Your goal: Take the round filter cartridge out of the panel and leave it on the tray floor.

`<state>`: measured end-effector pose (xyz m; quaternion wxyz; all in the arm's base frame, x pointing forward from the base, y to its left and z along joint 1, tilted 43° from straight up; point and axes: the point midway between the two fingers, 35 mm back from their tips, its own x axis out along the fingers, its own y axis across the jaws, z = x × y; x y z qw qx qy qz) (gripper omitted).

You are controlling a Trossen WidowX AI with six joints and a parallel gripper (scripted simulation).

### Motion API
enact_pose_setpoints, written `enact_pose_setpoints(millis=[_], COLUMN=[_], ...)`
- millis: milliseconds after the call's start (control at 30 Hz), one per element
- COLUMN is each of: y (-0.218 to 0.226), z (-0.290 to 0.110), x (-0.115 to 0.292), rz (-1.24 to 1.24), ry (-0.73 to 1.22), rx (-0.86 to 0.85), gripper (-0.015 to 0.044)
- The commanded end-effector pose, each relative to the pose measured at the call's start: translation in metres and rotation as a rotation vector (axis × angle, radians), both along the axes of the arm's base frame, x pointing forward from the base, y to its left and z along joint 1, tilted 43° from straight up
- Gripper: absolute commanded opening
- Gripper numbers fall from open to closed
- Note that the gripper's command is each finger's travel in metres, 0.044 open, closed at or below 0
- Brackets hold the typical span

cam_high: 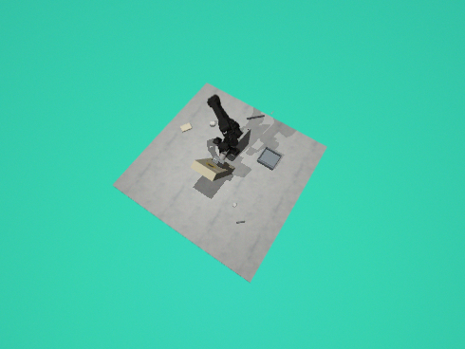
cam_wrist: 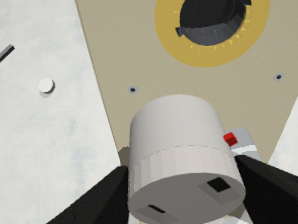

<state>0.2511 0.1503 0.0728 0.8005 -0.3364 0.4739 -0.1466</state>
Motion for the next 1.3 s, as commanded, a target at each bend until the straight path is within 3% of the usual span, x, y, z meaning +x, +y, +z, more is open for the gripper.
enact_pose_setpoints(millis=[0, 367, 1033, 1267], y=[0.014, 0.032, 0.105, 0.107], z=[-0.014, -0.041, -0.161, -0.168], x=[0.000, -0.006, -0.150, -0.162], rz=[0.001, 0.021, 0.769, 0.832], ry=[-0.001, 0.023, 0.715, 0.762], rx=[0.007, 0.003, 0.008, 0.008], gripper=[0.0000, 0.0000, 0.0000, 0.0000])
